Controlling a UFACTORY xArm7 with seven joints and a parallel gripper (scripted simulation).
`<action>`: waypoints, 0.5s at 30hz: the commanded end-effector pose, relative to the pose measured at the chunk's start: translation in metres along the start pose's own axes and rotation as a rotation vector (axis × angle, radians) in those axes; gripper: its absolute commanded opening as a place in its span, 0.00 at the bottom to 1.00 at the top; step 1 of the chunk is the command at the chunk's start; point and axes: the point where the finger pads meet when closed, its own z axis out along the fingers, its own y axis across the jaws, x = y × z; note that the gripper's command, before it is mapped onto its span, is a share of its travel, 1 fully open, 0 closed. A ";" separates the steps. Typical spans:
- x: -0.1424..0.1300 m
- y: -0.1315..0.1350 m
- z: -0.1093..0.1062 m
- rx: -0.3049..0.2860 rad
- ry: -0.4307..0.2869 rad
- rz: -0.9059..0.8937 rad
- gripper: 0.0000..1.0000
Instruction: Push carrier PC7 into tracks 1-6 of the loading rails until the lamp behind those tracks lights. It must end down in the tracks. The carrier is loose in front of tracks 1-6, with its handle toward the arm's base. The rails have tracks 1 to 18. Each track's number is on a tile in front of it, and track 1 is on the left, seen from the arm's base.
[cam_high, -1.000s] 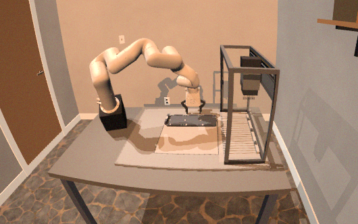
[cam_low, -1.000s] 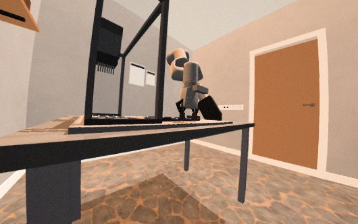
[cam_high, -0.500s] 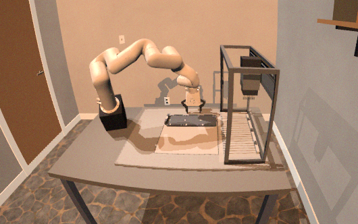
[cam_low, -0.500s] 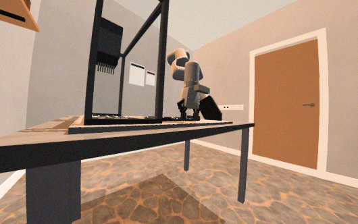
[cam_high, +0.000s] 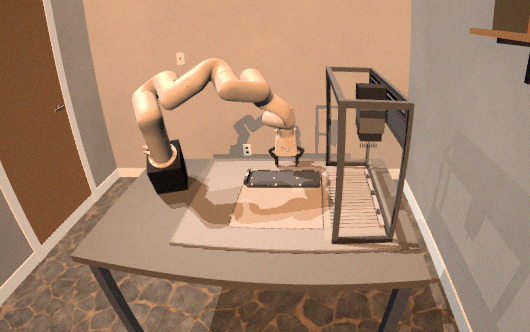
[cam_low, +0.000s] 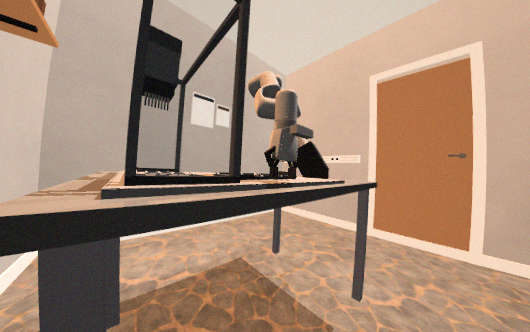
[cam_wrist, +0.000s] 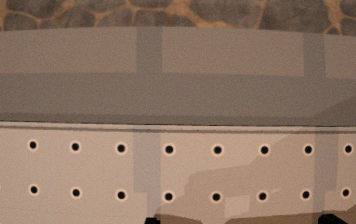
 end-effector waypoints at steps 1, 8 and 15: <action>0.003 0.002 -0.002 -0.004 0.004 0.001 1.00; 0.006 0.002 -0.002 -0.004 0.004 0.001 1.00; 0.006 0.002 -0.006 -0.004 0.004 0.001 1.00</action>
